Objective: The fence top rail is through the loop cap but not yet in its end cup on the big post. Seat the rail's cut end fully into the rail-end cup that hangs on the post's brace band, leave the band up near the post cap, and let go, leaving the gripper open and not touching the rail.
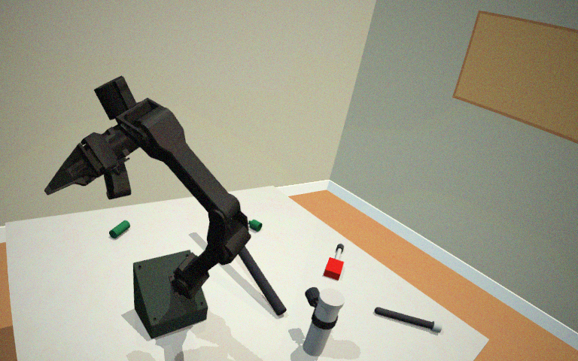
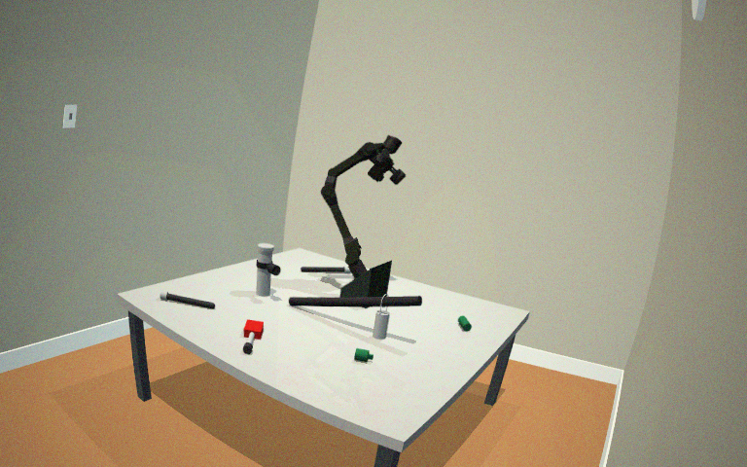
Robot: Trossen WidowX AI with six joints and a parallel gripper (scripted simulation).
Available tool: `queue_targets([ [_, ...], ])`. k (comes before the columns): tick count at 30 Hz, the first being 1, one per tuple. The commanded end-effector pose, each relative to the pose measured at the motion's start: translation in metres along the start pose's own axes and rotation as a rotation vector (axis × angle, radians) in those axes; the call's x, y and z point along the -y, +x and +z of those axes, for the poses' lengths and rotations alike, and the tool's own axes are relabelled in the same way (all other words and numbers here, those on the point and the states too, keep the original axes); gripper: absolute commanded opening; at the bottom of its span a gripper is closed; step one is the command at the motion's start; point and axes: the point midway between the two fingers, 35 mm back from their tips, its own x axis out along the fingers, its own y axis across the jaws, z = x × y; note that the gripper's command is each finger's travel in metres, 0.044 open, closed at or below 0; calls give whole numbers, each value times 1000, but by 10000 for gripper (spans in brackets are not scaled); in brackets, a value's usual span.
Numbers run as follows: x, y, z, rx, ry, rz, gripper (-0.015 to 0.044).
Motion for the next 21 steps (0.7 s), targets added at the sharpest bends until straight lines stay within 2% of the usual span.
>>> queue_targets([
  [1, -2, -2, -1, -6, 16, 9, 426],
  [4, -30, -25, -9, -107, 239, 130, 440],
  [9, -88, -85, -14, -383, 731, 327, 440],
  [21, -160, -182, 12, -898, 1423, 463, 440],
])
